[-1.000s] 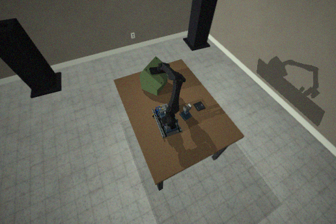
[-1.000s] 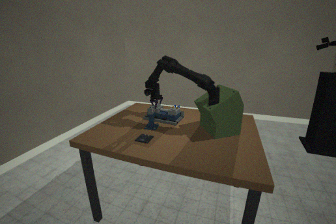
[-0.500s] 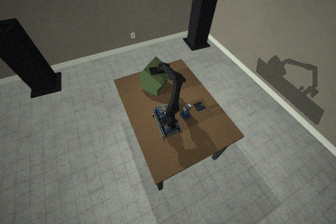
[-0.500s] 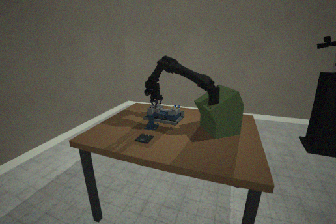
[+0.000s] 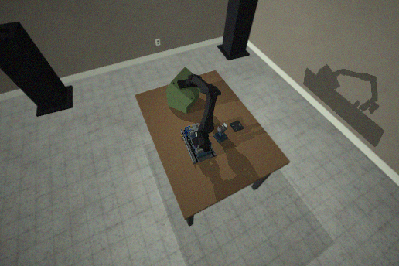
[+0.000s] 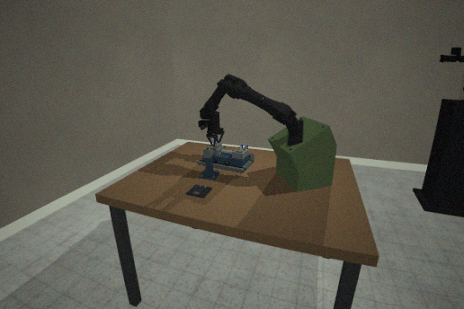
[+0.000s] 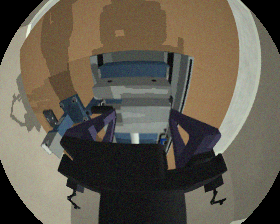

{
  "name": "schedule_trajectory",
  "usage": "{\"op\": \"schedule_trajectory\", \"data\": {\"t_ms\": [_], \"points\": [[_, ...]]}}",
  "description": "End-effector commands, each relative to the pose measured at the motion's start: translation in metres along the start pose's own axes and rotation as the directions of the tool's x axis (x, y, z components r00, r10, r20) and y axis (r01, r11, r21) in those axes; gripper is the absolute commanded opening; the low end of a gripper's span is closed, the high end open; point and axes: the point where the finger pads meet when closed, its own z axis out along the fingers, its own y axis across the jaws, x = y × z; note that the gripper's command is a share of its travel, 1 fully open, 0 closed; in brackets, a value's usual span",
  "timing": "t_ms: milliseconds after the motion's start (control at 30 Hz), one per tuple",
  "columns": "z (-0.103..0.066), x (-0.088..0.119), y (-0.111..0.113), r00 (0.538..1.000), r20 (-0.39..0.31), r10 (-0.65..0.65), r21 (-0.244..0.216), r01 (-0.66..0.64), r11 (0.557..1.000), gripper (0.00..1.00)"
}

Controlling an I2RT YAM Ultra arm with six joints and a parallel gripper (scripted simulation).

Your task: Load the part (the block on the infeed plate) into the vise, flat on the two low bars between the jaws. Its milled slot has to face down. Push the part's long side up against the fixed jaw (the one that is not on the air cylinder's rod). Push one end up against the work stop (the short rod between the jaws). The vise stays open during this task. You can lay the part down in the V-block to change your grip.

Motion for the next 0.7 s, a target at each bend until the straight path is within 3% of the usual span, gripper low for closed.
{"op": "schedule_trajectory", "data": {"t_ms": [0,367,667], "points": [[-0.041,-0.021,-0.006,0.998,0.069,-0.010,0.016,0.009,1.000,0.74],[-0.073,-0.018,-0.006,0.998,0.069,-0.011,0.017,0.010,1.000,0.74],[-0.082,-0.018,-0.005,0.998,0.069,-0.011,0.018,0.010,1.000,0.74]]}}
